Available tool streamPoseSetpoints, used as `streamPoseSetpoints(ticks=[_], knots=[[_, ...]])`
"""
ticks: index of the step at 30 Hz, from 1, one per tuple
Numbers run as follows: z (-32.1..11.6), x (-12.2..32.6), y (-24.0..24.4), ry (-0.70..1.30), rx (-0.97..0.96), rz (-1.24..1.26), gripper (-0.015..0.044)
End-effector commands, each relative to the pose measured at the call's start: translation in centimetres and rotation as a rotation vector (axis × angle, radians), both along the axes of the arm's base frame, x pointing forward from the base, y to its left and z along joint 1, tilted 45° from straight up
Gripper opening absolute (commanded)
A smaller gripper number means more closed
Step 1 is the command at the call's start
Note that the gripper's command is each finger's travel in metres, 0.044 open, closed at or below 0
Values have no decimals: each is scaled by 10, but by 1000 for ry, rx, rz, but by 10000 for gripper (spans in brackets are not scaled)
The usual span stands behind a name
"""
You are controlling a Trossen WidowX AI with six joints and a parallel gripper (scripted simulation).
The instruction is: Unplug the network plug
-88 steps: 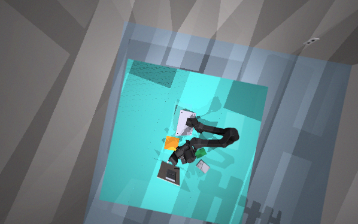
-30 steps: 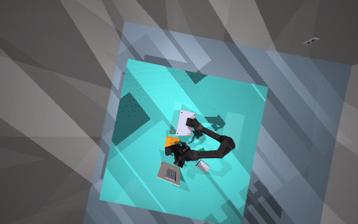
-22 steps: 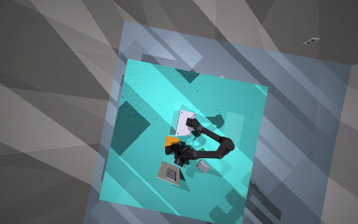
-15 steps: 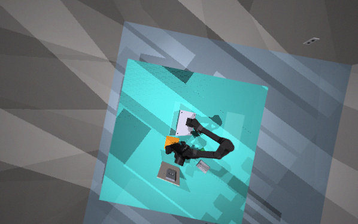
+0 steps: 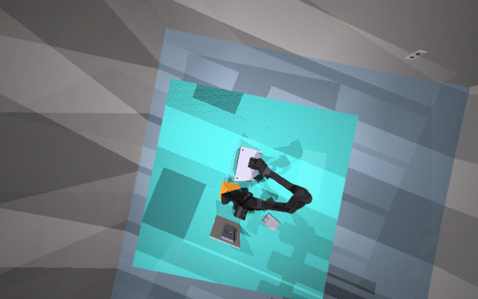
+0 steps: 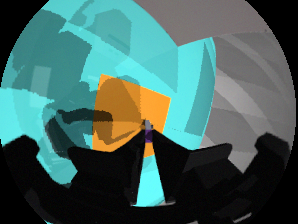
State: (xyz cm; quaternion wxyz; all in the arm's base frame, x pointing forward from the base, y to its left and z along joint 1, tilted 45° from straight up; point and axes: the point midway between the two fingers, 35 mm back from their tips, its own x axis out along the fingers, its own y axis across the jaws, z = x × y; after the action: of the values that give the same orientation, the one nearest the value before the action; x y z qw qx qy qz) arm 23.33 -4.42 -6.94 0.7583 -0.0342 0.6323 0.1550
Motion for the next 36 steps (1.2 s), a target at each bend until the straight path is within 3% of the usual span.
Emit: streamPoseSetpoints(ticks=[1, 11, 17, 36], knots=[[-2, 0, 2, 6, -2, -4, 0], [-1, 1, 2, 2, 0, 0, 0], [-1, 1, 2, 2, 0, 0, 156], [13, -2, -2, 4, -1, -2, 156]])
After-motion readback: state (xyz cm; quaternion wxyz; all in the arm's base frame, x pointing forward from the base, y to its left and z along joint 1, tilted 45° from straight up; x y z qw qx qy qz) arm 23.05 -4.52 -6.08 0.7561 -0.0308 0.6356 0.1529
